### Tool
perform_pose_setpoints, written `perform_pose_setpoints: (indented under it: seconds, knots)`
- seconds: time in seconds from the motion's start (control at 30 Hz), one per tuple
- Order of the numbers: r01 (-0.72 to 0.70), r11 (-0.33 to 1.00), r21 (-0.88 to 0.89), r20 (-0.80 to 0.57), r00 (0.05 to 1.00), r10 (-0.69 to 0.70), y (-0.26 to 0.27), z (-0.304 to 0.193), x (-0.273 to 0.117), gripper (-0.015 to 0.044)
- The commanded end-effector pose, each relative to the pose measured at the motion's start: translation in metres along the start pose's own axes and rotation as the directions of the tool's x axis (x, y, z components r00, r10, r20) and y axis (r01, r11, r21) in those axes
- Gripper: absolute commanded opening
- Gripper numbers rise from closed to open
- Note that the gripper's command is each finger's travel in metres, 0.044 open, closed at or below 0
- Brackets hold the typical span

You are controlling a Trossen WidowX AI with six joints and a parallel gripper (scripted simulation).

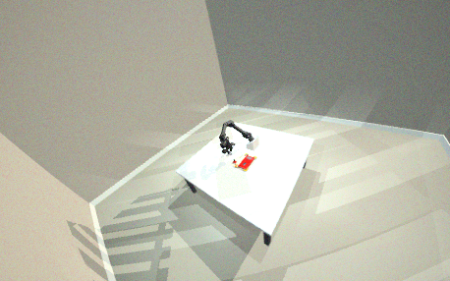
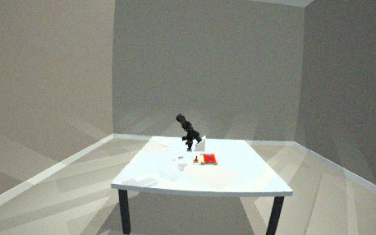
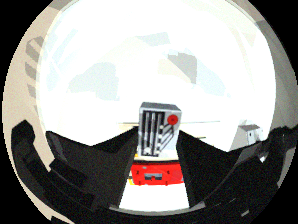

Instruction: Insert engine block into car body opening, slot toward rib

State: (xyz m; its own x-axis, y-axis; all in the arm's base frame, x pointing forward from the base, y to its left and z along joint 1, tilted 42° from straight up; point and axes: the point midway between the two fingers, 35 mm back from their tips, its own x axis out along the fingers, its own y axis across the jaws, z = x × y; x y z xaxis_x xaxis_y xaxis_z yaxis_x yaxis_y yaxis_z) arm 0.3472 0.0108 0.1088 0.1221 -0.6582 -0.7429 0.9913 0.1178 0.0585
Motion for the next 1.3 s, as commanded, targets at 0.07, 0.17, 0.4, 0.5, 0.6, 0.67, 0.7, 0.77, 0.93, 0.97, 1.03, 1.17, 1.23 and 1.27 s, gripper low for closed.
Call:
perform_pose_setpoints:
  seconds: [0.07, 0.17, 0.4, 0.5, 0.6, 0.67, 0.7, 0.77, 0.93, 0.97, 1.03, 1.17, 1.23, 1.27]
  knots:
    - [0.001, 1.000, 0.004, -0.004, 1.000, -0.001, -0.004, 0.001, -0.017, 0.0000]
    - [0.002, 1.000, 0.004, -0.003, 1.000, -0.002, -0.006, 0.002, -0.026, 0.0000]
    - [0.001, 0.998, -0.058, -0.003, 1.000, -0.001, -0.005, -0.005, -0.028, 0.0000]
    - [0.000, 0.991, -0.132, -0.005, 1.000, -0.001, -0.003, -0.015, -0.026, 0.0000]
    - [0.000, 0.979, -0.205, -0.006, 1.000, -0.001, -0.001, -0.024, -0.023, 0.0000]
    - [-0.001, 0.967, -0.254, -0.007, 1.000, -0.001, 0.000, -0.030, -0.021, 0.0000]
    - [-0.001, 0.960, -0.279, -0.007, 1.000, -0.001, 0.000, -0.033, -0.019, 0.0000]
    - [-0.002, 0.945, -0.327, -0.008, 1.000, -0.001, 0.001, -0.039, -0.017, 0.0000]
    - [-0.004, 0.896, -0.443, -0.009, 1.000, 0.000, 0.003, -0.055, -0.012, 0.0000]
    - [-0.004, 0.885, -0.466, -0.009, 1.000, 0.000, 0.004, -0.058, -0.011, 0.0000]
    - [-0.005, 0.860, -0.510, -0.010, 1.000, 0.000, 0.004, -0.064, -0.009, 0.0000]
    - [-0.006, 0.804, -0.594, -0.011, 1.000, 0.000, 0.005, -0.076, -0.004, 0.0000]
    - [-0.007, 0.773, -0.634, -0.011, 1.000, 0.000, 0.005, -0.083, -0.002, 0.0000]
    - [-0.007, 0.757, -0.653, -0.011, 1.000, 0.000, 0.005, -0.086, -0.001, 0.0000]
